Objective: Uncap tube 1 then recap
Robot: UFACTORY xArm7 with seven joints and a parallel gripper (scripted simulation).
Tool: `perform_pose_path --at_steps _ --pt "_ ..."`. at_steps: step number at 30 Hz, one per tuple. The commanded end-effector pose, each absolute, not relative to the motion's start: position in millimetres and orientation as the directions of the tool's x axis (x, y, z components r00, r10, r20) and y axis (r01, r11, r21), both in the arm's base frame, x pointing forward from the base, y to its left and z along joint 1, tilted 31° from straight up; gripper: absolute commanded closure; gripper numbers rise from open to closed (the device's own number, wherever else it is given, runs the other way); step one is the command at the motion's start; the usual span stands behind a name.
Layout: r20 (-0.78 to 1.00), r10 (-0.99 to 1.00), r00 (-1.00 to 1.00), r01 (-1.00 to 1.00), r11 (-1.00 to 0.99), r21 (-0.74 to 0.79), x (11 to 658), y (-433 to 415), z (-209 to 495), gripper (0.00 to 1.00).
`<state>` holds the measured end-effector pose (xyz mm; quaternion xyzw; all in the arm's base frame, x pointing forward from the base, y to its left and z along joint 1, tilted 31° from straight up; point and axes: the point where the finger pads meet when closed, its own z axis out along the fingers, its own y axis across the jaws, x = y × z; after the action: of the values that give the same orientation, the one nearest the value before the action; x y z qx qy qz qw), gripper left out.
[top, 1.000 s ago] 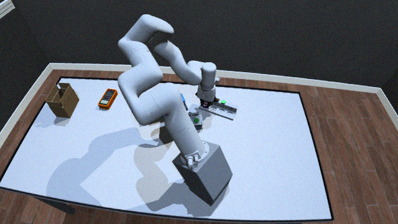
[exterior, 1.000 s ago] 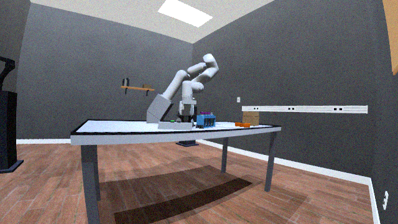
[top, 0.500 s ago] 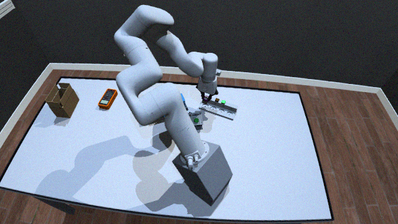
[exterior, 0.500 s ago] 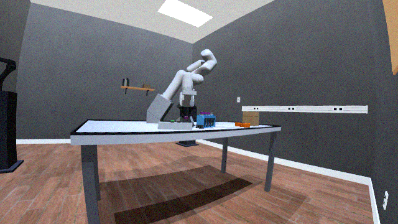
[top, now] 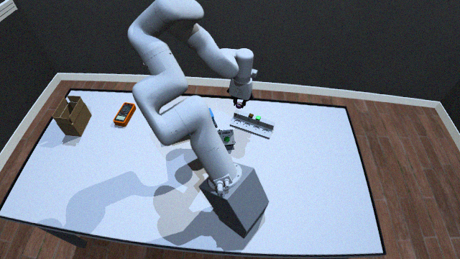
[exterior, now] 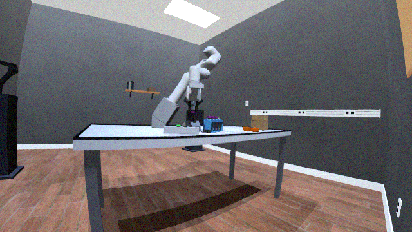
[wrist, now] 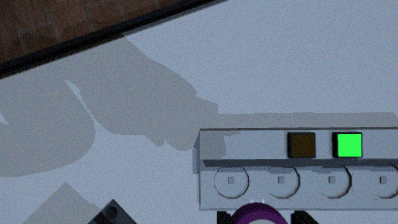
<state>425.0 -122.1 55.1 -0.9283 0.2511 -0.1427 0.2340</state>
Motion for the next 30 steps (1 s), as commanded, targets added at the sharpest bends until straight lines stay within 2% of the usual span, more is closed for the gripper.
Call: perform_pose_path --at_steps 1,3,6,30 --pt "0.147 -0.535 0.832 -0.403 -0.765 -0.502 421.0 -126.7 66.2 1.0" --pt "0.147 -0.535 0.832 -0.403 -0.765 -0.502 421.0 -126.7 66.2 1.0" --pt "0.035 -0.687 0.725 -0.573 -0.632 -0.522 416.9 -103.2 74.2 1.0" --pt "0.035 -0.687 0.726 -0.573 -0.632 -0.522 394.0 28.8 119.3 1.0"
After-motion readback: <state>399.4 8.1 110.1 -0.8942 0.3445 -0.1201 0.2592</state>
